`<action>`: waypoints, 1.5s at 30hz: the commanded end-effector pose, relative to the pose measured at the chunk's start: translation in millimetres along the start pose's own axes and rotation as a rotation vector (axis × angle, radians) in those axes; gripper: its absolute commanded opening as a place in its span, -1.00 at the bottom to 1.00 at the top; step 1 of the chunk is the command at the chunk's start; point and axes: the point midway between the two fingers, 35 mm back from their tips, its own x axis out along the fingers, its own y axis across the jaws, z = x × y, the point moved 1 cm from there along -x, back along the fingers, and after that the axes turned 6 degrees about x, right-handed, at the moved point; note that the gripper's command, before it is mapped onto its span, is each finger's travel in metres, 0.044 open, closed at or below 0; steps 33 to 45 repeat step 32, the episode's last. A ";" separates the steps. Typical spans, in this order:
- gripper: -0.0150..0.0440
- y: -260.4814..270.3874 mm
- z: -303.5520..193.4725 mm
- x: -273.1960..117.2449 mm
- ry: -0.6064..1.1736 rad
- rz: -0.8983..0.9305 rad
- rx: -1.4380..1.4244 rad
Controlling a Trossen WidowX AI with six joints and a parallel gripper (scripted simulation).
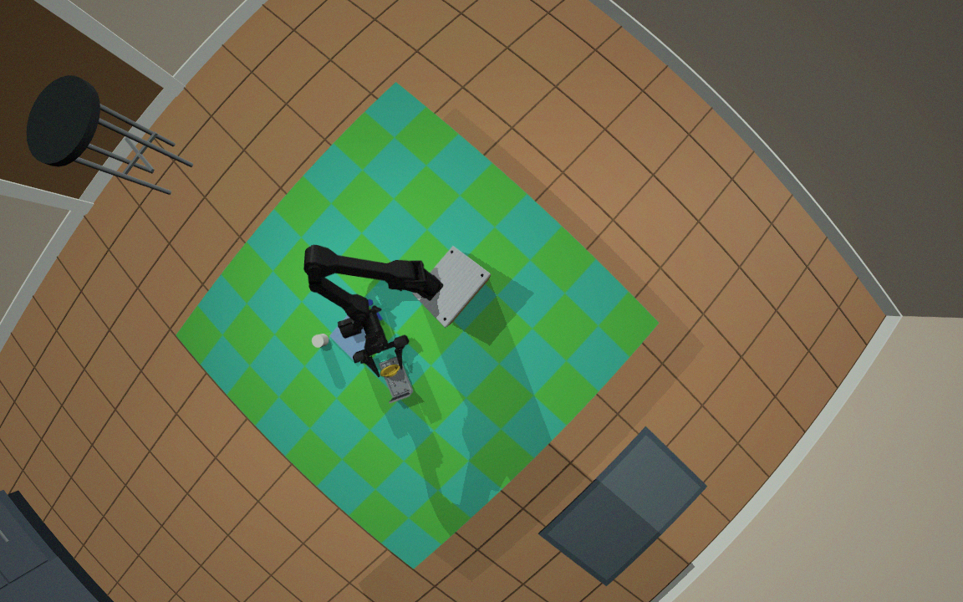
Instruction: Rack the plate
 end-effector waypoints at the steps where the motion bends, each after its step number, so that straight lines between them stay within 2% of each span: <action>1: 0.86 0.0 0.0 0.0 0.000 0.000 0.000; 3: 0.86 -1.5 7.7 -0.4 0.001 0.003 0.001; 13: 0.86 -1.4 115.1 -9.0 -0.015 0.024 0.032; 19: 0.86 -0.7 116.9 -7.3 0.011 0.037 0.074; 32: 0.86 10.5 117.1 0.4 0.275 0.103 0.410; 45: 0.86 10.5 117.1 0.4 0.275 0.103 0.410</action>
